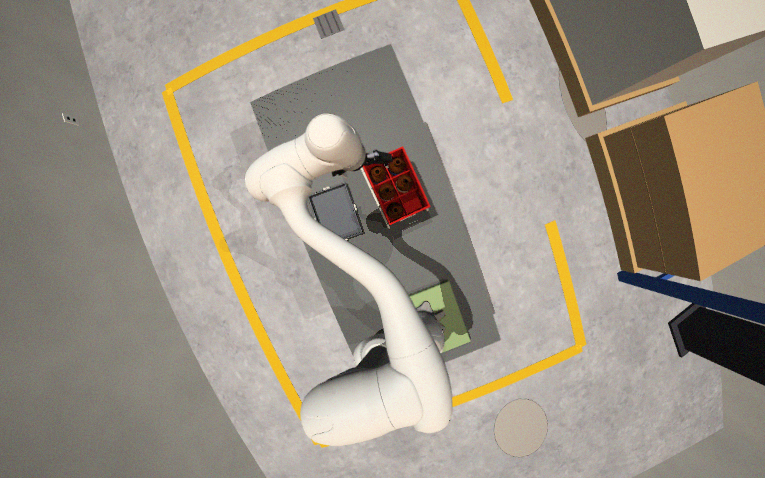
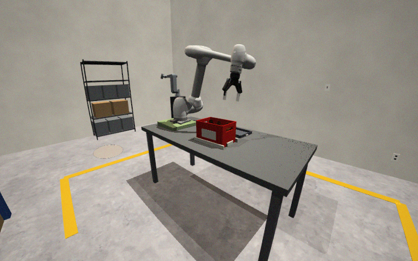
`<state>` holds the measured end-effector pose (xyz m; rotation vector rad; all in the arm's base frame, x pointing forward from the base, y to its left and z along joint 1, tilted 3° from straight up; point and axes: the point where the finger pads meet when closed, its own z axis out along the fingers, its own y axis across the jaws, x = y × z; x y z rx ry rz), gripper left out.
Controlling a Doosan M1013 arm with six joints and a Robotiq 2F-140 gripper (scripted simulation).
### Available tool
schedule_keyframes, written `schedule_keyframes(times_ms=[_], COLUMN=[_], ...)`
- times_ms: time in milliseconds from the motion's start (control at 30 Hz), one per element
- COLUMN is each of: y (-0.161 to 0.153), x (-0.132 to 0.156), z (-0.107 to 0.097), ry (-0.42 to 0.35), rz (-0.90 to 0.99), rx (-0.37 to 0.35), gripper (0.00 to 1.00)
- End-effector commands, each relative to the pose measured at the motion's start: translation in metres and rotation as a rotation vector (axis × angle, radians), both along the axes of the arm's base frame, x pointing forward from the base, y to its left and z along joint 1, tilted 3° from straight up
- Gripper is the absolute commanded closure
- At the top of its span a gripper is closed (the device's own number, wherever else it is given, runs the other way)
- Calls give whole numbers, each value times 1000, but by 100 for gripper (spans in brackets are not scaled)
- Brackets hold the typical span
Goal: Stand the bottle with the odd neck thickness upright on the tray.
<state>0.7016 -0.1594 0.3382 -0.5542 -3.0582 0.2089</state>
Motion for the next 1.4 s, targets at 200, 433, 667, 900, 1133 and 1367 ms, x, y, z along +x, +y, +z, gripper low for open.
schedule_keyframes(times_ms=[200, 433, 667, 900, 1133, 1367], y=[0, 0, -33, -74, -110, -120], x=[0, 0, -20, -52, -86, -97], z=[0, 0, -23, -54, -83, -92], ry=[0, 0, -32, -75, -118, -131], rz=[0, 0, -131, -316, -502, -561], rx=[0, 0, 28, 64, 96, 106], gripper=[0, 0, 0, 0, 0, 0])
